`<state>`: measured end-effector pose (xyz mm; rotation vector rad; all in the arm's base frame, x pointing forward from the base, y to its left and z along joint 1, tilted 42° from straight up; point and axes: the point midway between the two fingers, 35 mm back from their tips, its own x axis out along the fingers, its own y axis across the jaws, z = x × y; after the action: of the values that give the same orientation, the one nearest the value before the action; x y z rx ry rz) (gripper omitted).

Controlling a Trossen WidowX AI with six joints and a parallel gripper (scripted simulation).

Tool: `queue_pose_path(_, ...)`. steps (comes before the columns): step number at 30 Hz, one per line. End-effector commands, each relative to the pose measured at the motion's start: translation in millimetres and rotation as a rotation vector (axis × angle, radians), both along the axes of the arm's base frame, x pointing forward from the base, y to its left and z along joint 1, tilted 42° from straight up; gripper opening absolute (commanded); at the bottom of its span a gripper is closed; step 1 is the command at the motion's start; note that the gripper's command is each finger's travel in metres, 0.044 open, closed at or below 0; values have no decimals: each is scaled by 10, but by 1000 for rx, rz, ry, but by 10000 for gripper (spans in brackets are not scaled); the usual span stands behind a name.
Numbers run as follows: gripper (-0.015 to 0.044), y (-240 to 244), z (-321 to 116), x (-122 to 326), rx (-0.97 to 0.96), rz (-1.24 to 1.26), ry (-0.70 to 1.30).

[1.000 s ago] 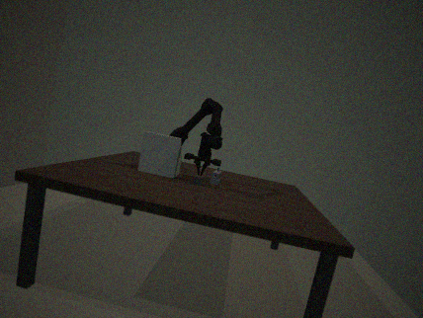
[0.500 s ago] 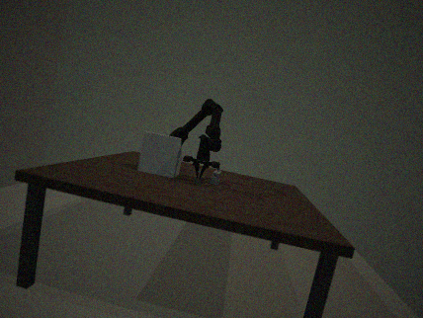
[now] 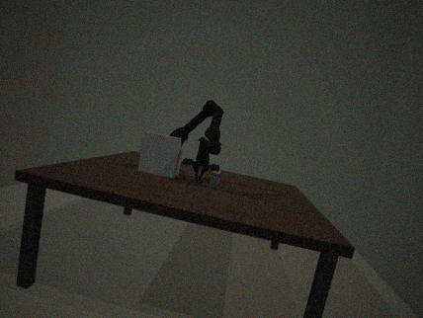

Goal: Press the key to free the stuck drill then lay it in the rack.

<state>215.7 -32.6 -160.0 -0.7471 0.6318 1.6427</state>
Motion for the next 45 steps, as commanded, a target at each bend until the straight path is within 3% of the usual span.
queue_pose_path(1, 0, 42, -45, -14, 6, -6, 6)
queue_pose_path(18, 0, 152, -166, -43, 7, -6, 6)
queue_pose_path(35, 440, 112, -130, -25, 0, -1, 1)
queue_pose_path(45, 440, -137, 172, -3, 5, -6, 6)
